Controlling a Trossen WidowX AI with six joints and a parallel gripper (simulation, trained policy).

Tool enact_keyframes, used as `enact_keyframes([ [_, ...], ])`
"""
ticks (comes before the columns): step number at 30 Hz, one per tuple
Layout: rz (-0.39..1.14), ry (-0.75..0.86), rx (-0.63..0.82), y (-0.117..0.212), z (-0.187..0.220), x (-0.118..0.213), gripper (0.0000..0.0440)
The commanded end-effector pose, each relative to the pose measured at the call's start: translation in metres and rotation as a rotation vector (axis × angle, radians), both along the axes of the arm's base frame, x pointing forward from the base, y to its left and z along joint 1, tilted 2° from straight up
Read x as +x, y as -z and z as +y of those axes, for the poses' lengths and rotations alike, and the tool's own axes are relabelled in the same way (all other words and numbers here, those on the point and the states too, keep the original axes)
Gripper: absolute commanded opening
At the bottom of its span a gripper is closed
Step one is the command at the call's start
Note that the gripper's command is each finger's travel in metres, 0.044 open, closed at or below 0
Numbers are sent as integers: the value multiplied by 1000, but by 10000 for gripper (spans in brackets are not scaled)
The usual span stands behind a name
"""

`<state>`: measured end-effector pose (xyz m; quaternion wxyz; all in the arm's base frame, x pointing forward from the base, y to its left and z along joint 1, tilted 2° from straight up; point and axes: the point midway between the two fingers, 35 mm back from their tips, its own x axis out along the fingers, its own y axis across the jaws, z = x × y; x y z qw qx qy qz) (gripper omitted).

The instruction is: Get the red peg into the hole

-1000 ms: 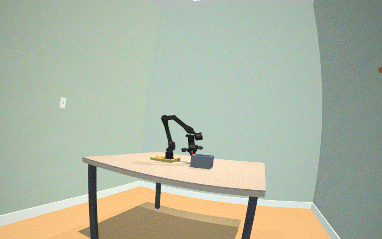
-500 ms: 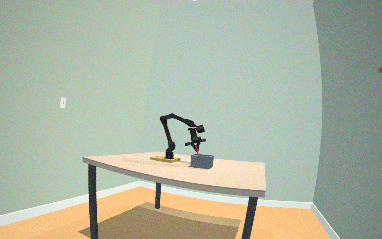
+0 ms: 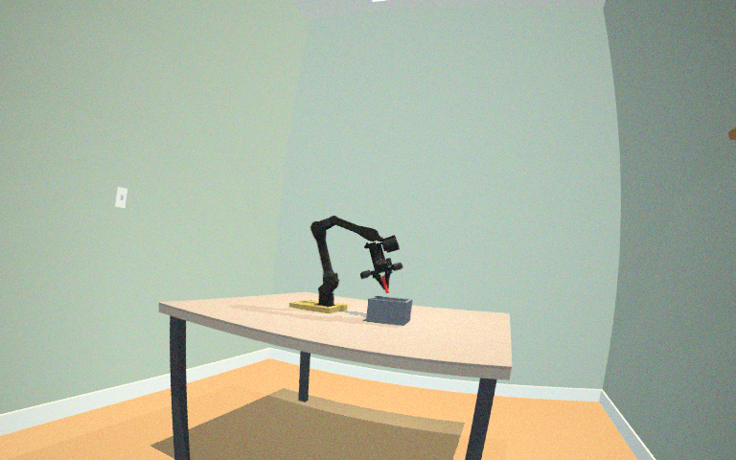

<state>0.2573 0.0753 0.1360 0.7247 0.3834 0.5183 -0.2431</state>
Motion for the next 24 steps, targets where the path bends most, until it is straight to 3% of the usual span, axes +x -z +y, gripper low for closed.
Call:
enact_keyframes([
  [1,-14,22,-13,-2,-11,10,0],
  [24,9,136,-19,20,-61,51,15],
])
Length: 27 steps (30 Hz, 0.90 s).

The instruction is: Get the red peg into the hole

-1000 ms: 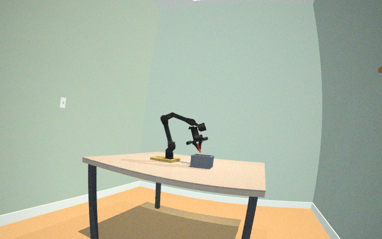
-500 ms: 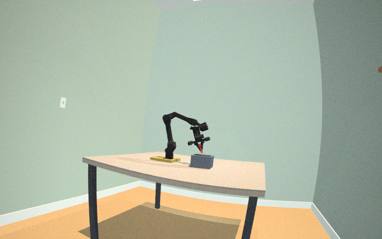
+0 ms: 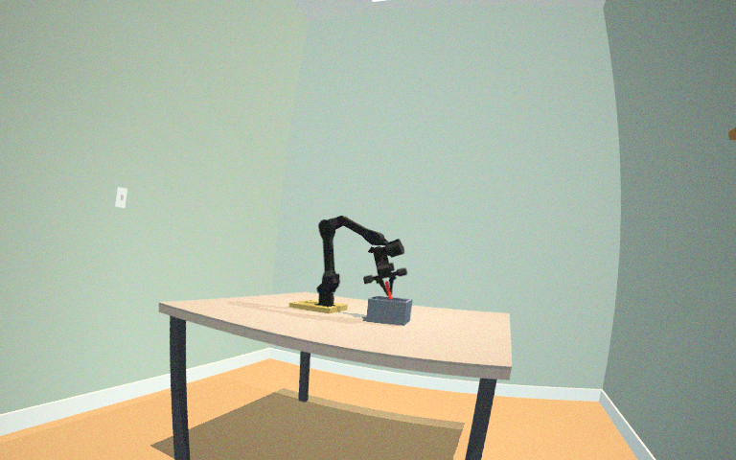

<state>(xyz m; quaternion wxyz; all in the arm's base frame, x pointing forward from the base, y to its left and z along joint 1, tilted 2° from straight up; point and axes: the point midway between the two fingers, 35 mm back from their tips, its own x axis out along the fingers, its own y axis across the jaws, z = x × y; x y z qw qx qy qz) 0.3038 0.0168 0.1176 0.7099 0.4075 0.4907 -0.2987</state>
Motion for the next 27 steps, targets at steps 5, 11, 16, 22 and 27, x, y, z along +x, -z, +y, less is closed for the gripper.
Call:
enact_keyframes([
  [5,28,7,13,12,-7,9,19],
  [11,70,4,7,28,-11,13,16],
  [16,100,-11,-8,39,-15,16,101],
  [22,140,-25,-23,44,-19,19,145],
  [27,139,-40,-29,40,-21,31,146],
])
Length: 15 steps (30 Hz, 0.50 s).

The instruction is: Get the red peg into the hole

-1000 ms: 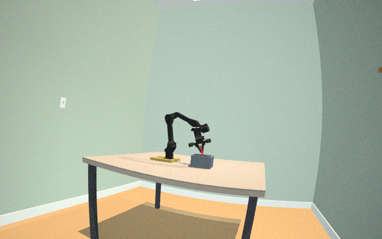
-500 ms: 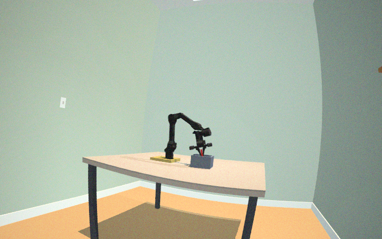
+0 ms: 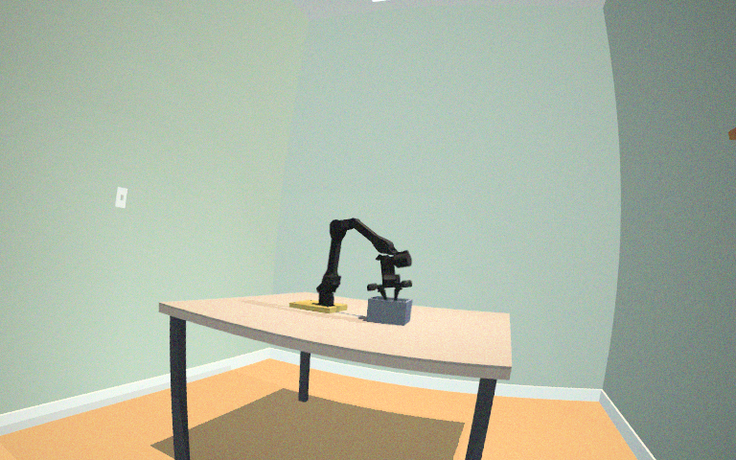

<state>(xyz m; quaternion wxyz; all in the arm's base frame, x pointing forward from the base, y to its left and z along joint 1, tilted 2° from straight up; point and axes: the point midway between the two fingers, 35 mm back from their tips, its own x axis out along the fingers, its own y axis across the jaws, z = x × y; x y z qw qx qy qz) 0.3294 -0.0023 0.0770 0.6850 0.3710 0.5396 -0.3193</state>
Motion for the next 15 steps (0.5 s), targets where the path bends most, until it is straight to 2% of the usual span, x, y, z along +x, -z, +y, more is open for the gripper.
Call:
enact_keyframes([
  [1,7,-12,-7,-1,-3,8,145],
  [15,34,-33,-5,-5,-17,36,122],
])
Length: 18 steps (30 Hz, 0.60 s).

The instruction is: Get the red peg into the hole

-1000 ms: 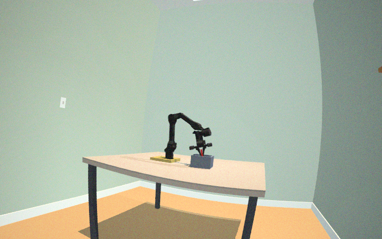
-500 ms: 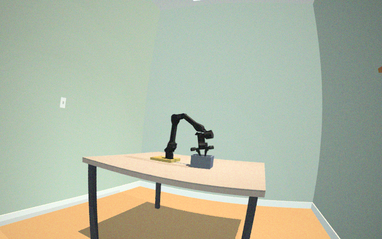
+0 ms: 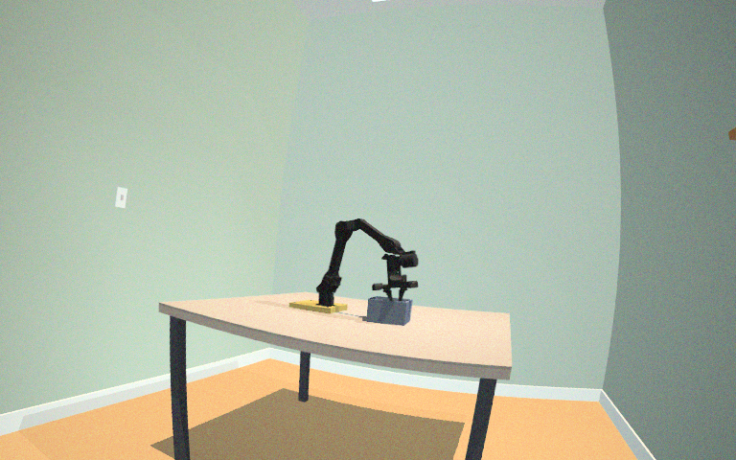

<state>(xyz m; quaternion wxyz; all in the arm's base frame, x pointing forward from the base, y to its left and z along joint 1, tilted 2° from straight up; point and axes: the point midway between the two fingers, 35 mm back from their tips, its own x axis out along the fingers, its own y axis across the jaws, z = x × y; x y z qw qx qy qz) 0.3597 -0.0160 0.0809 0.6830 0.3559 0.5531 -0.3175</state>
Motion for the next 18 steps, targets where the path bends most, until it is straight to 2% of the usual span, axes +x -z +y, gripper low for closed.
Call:
enact_keyframes([
  [1,9,-6,4,-1,-5,7,120],
  [18,76,-2,22,3,-35,24,87],
])
